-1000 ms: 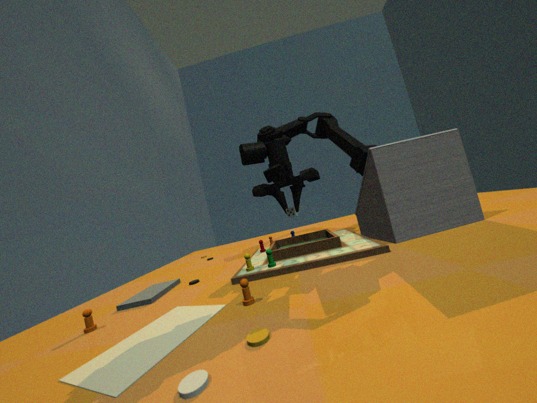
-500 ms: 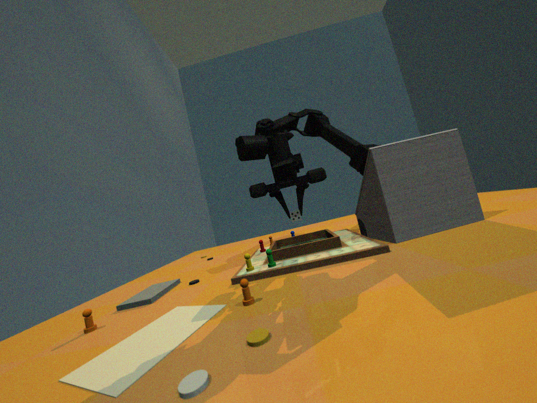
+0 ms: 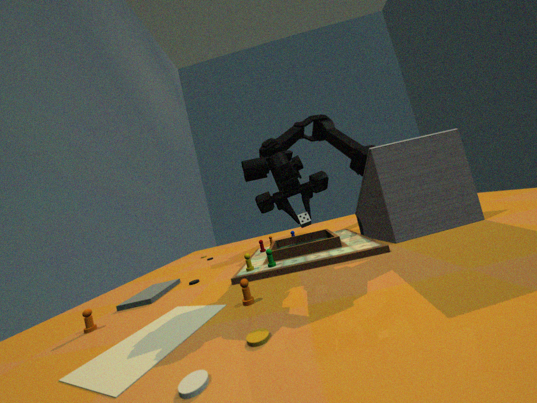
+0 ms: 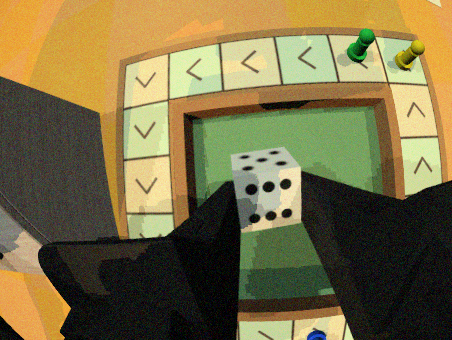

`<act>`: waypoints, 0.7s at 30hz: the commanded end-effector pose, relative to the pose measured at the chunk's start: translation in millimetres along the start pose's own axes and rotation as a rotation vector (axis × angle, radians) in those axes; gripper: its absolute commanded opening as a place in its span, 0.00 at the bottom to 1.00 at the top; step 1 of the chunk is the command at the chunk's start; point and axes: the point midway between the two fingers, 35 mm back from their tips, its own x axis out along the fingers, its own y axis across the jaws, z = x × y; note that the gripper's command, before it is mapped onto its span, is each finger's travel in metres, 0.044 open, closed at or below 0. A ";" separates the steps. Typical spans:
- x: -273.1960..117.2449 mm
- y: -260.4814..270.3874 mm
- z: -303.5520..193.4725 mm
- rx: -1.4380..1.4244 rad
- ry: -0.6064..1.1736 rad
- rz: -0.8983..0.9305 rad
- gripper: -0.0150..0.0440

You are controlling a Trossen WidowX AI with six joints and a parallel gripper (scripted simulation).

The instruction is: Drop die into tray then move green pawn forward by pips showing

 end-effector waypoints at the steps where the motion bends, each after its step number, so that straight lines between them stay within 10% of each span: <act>1: -1.6 0.1 0.9 -0.011 -0.115 -0.019 0.25; 21: -54.3 -8.3 -7.2 -0.051 -0.403 -0.125 0.25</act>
